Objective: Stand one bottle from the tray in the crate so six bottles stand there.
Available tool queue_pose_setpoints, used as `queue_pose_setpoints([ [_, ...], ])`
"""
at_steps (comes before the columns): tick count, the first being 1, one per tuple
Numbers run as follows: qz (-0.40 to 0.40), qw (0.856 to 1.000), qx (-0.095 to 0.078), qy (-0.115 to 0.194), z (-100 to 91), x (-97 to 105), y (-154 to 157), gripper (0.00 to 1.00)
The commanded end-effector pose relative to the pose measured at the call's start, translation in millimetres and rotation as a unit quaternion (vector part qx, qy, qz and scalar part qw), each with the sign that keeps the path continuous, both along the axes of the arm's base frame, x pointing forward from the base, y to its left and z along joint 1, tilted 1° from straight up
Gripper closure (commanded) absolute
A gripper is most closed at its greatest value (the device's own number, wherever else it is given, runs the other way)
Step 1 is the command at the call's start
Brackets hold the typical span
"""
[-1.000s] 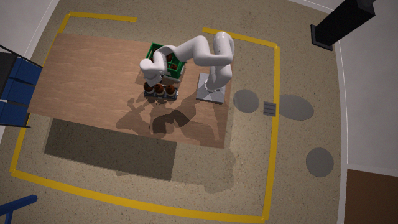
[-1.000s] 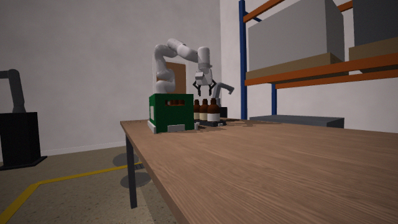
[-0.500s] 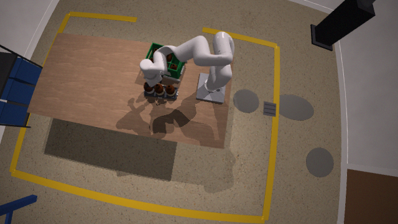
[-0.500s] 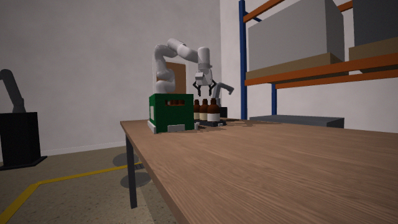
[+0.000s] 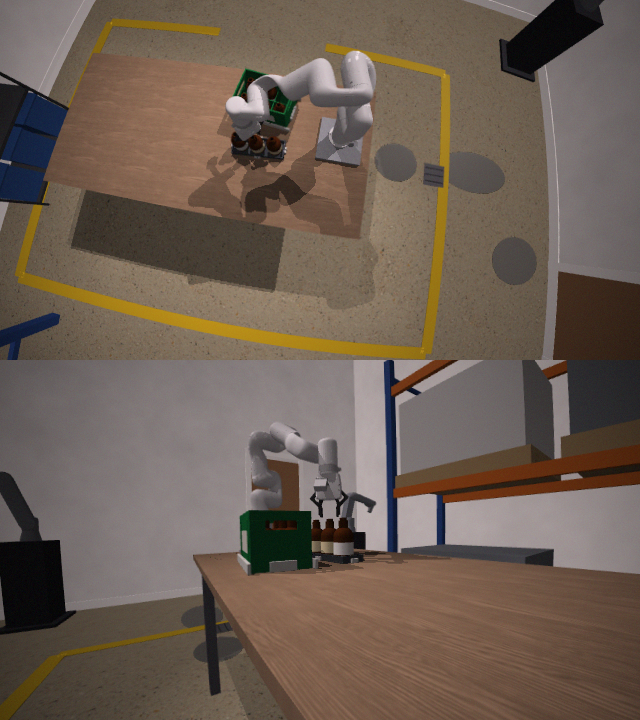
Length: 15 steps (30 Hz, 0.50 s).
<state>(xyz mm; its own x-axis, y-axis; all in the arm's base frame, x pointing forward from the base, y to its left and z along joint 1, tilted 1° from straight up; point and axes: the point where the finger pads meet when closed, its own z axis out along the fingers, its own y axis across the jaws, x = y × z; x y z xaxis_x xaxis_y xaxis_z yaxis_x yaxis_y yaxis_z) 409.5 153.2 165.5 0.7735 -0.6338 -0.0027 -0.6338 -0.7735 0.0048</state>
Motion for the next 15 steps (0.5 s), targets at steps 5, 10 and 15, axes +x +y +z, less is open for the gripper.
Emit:
queue_pose_setpoints([
  [5,0.000,1.000,0.001,-0.002,-6.1,1.1,0.3,0.35],
  [10,0.000,1.000,0.001,-0.002,-12.3,1.1,0.2,0.35],
  [15,0.000,1.000,0.001,-0.002,-18.1,1.2,0.0,0.35],
])
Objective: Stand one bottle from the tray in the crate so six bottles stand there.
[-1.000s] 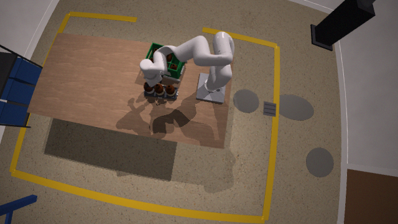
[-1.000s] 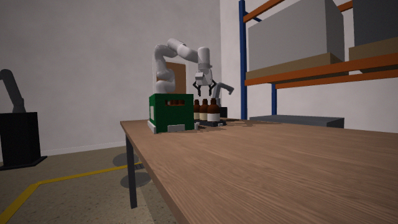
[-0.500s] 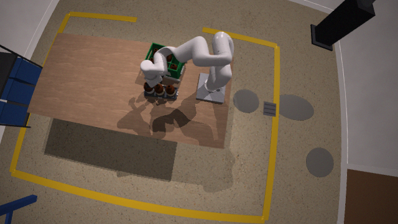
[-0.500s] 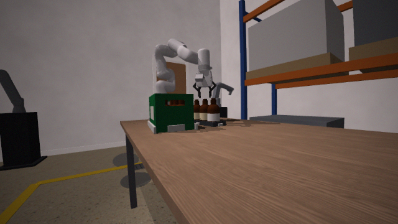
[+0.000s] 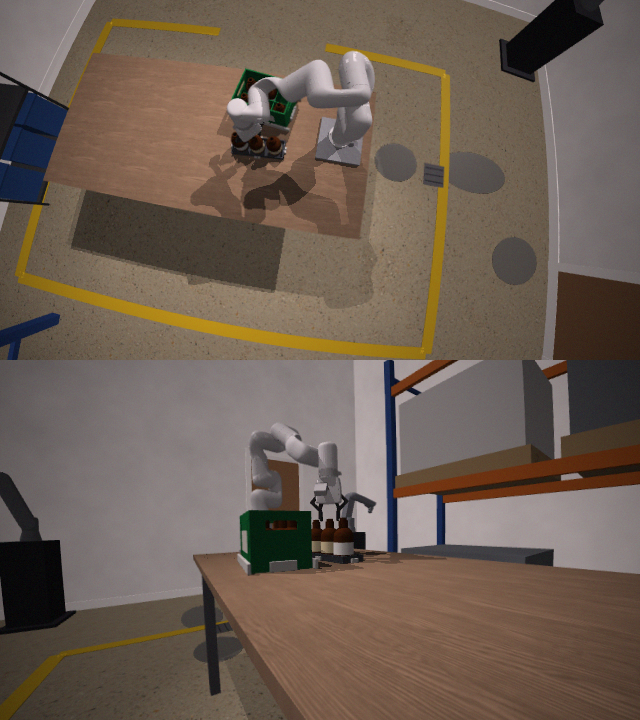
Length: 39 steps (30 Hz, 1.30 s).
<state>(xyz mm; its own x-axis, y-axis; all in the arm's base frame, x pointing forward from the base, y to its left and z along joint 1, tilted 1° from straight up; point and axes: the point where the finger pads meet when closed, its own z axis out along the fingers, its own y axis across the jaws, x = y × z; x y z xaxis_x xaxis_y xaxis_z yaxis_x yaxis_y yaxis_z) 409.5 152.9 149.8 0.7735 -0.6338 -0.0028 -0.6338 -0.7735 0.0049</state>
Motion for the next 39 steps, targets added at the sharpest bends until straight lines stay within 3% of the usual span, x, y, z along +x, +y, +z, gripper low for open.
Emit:
queue_pose_setpoints([
  [1,0.000,1.000,0.001,-0.002,-3.4,1.2,0.4,0.35],
  [34,0.000,1.000,0.001,-0.002,-11.9,1.2,0.2,0.35],
  [35,0.000,1.000,0.001,-0.002,-11.9,1.2,0.2,1.00],
  [39,0.000,1.000,0.001,-0.002,-11.9,1.2,0.2,1.00],
])
